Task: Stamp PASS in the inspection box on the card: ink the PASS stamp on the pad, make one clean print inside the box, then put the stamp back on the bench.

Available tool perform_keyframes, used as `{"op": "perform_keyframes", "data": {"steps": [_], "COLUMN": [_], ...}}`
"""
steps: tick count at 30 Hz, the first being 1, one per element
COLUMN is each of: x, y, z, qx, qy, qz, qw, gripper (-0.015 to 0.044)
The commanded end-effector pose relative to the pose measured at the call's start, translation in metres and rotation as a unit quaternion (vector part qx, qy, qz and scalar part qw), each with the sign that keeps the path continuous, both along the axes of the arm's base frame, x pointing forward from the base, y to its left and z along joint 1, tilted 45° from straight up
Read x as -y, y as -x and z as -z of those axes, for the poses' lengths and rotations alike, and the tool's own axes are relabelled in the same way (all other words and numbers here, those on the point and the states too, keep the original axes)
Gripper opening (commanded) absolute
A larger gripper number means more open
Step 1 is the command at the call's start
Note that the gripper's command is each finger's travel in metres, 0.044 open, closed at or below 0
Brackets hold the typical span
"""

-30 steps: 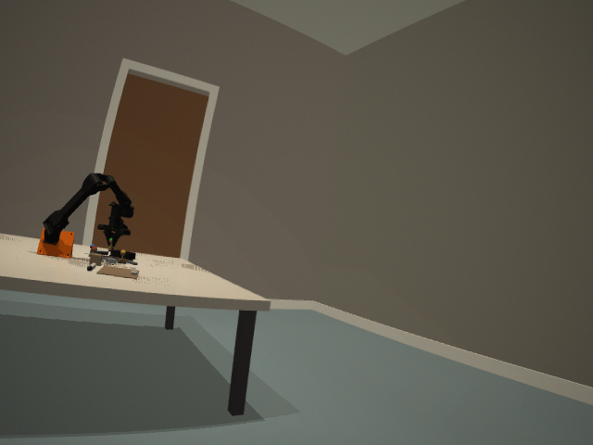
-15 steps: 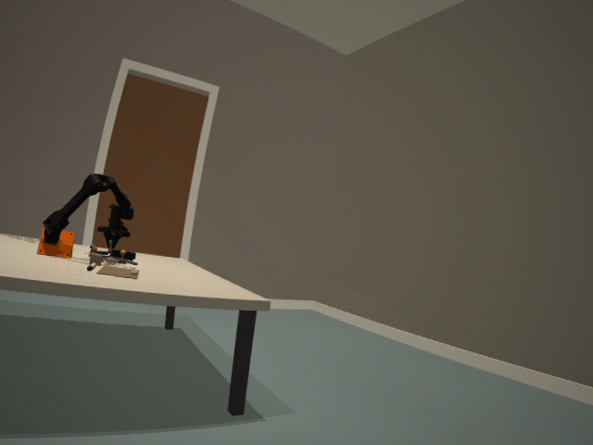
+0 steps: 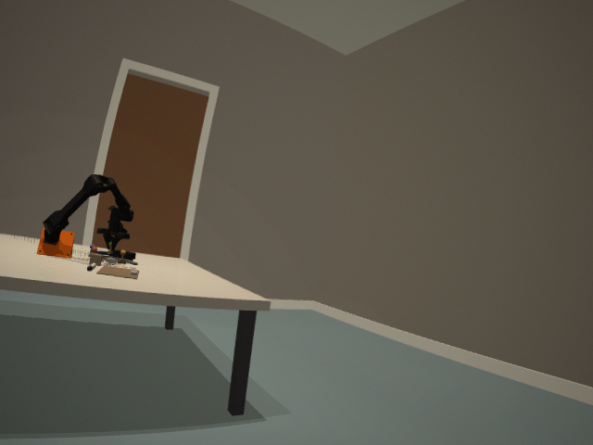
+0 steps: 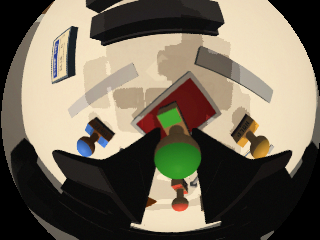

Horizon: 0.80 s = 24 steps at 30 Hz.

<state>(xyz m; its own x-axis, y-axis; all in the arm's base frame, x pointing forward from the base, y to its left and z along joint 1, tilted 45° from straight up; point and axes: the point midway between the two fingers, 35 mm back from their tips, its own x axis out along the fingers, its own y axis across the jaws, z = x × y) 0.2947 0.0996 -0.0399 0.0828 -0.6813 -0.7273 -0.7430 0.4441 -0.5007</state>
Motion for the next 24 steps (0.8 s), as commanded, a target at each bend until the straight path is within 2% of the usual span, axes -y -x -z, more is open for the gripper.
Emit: {"op": "perform_keyframes", "data": {"steps": [1,24], "x": [0.0023,0.0071], "y": [-0.0002,-0.0005], "z": [0.0017,0.0063], "qx": [-0.001,0.001], "qy": [0.002,0.002], "qz": [-0.003,-0.001], "qw": [1.0,1.0], "gripper": [0.0,0.0]}}
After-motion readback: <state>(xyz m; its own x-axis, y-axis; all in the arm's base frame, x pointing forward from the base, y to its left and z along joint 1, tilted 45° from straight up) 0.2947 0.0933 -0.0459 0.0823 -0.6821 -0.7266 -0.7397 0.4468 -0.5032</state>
